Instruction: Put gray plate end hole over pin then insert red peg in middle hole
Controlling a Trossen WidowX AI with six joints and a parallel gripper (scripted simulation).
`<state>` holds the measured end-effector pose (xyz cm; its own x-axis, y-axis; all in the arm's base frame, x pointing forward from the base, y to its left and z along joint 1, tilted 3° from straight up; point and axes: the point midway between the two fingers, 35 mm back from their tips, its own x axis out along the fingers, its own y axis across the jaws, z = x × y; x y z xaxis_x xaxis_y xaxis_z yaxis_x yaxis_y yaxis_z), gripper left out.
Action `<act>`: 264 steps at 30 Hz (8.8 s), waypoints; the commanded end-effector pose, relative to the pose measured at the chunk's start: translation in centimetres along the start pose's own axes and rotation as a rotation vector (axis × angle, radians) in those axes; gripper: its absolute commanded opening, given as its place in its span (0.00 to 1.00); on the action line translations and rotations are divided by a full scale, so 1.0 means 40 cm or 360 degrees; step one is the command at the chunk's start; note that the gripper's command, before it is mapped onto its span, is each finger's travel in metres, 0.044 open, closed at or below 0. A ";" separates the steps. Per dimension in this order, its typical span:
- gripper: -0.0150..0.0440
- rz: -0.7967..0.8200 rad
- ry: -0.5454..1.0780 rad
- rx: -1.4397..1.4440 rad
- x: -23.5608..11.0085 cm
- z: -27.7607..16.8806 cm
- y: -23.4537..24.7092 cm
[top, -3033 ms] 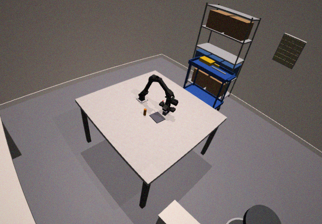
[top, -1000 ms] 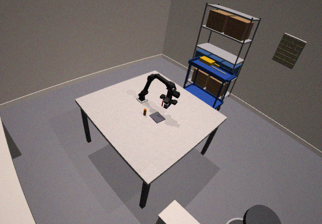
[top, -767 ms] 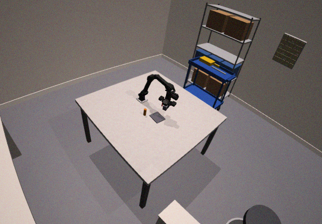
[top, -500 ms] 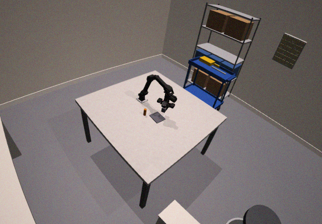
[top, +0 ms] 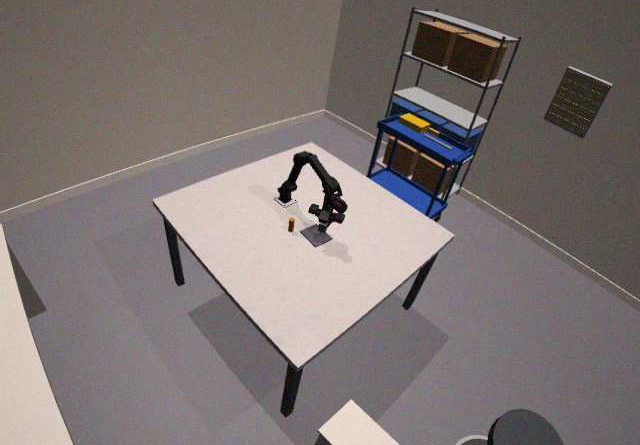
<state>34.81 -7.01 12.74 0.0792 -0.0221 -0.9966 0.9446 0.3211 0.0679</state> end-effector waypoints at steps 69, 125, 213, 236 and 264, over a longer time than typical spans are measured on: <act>0.43 -0.0001 -0.0004 -0.0084 0.128 0.051 -0.035; 1.00 -0.0007 0.0034 -0.0071 -0.090 -0.487 -0.127; 0.25 -0.0006 0.0034 -0.0071 0.025 -0.496 -0.121; 0.25 -0.0009 0.0039 -0.0074 -0.090 -0.480 -0.102; 0.25 -0.0004 0.0029 -0.0071 -0.097 -0.304 -0.027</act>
<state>29.18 4.77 15.90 0.0714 -0.0083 -0.9974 0.9304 0.3611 0.0636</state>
